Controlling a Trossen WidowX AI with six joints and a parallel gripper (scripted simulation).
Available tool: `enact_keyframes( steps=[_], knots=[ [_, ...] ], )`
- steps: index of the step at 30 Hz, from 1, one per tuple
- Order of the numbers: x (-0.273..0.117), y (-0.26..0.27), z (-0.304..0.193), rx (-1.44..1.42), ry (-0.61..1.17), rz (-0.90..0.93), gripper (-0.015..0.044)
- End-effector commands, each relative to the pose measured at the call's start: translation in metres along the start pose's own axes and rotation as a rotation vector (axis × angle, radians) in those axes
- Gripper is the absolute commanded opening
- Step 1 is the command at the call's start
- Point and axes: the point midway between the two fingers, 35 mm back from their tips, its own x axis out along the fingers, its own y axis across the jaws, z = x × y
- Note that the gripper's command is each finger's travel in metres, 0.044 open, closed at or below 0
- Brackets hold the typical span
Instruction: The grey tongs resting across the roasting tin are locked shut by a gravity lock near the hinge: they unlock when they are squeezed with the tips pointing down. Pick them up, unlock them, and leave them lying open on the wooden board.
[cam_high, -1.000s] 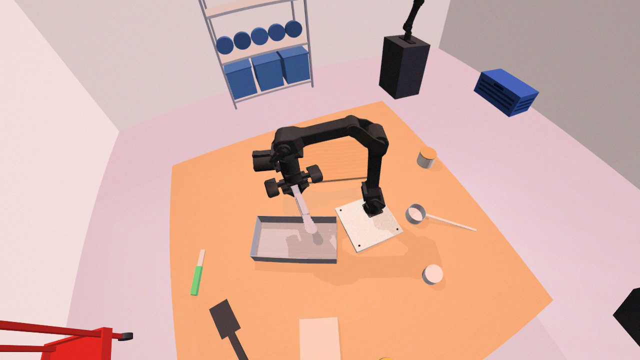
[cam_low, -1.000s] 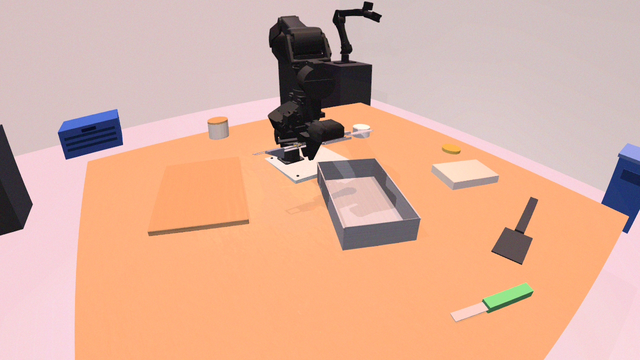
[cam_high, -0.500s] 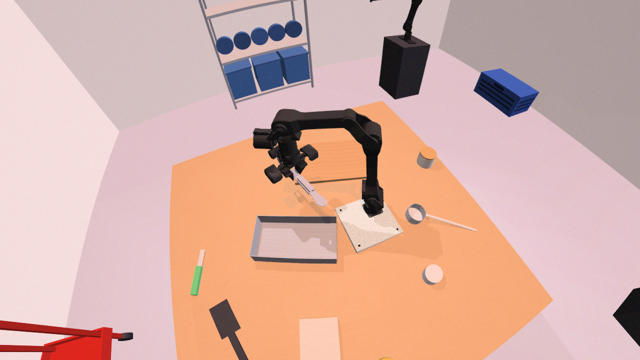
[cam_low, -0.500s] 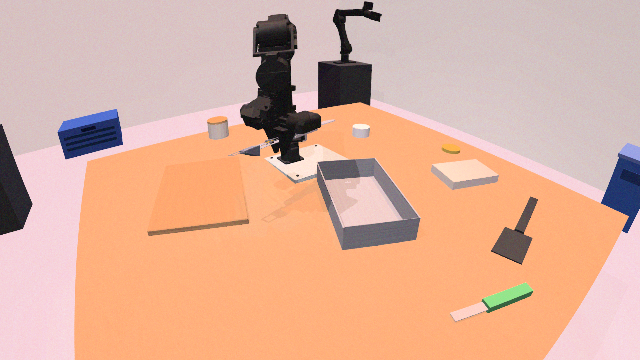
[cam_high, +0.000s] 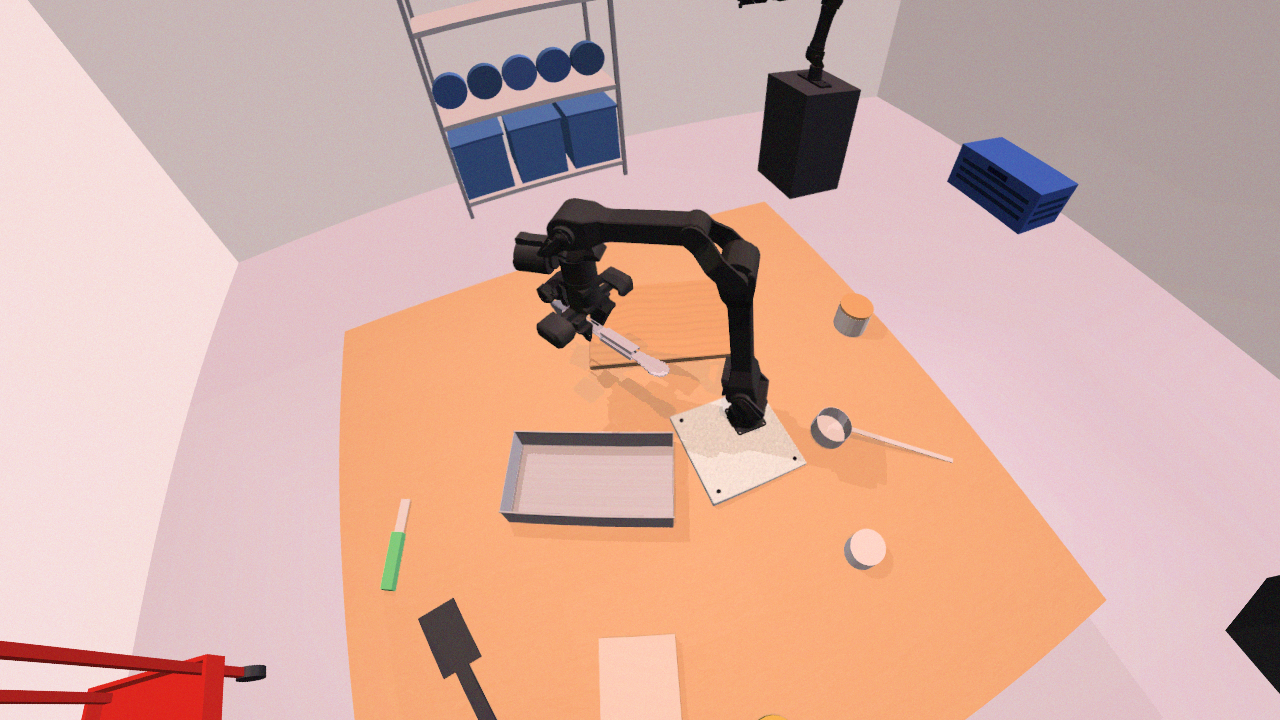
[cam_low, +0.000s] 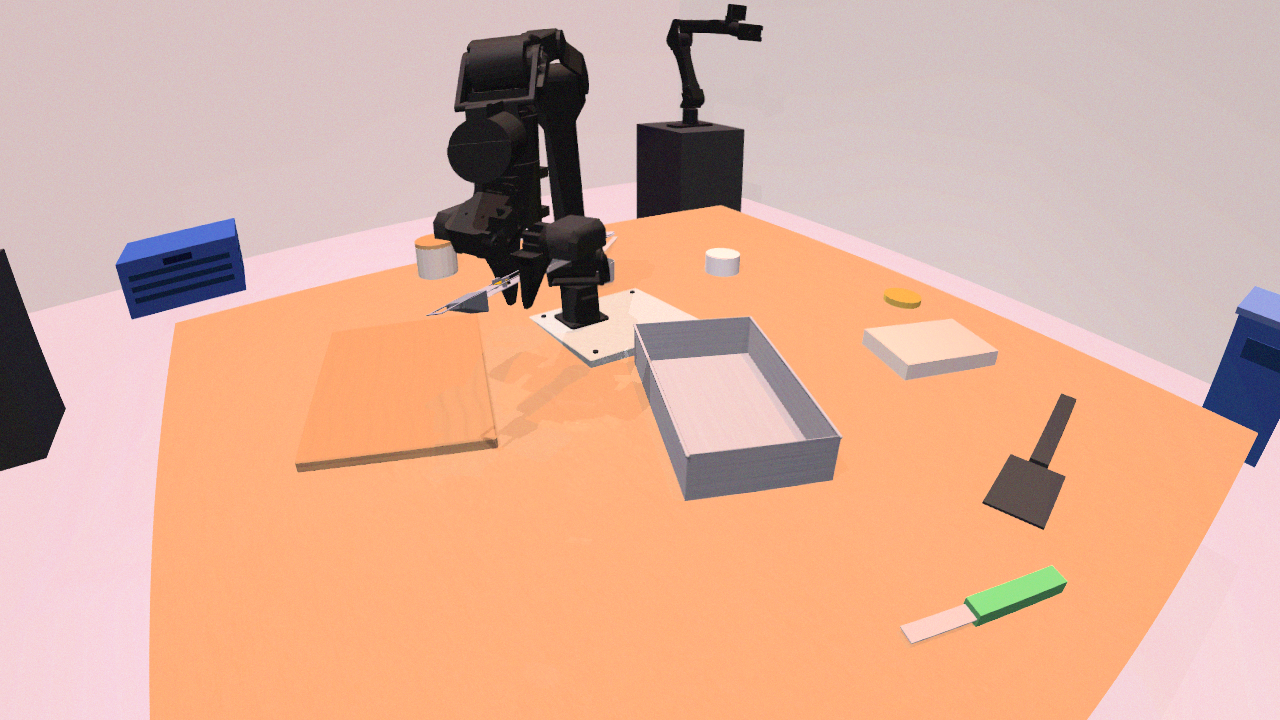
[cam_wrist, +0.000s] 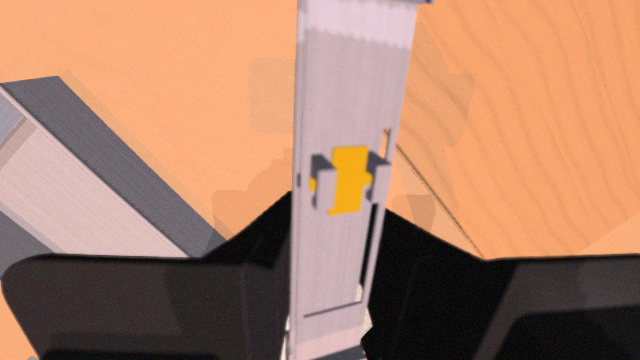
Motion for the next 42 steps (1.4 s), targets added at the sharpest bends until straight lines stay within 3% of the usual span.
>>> enact_keyframes(
  steps=[1, 36, 42],
  knots=[
    [-0.002, -0.013, 0.009, -0.059, -0.006, -0.003, -0.0150],
    [-0.004, -0.170, 0.053, -0.770, -0.001, -0.023, -0.0150],
    [-0.004, -0.173, 0.053, -0.783, 0.000, -0.023, -0.0150]
  ],
)
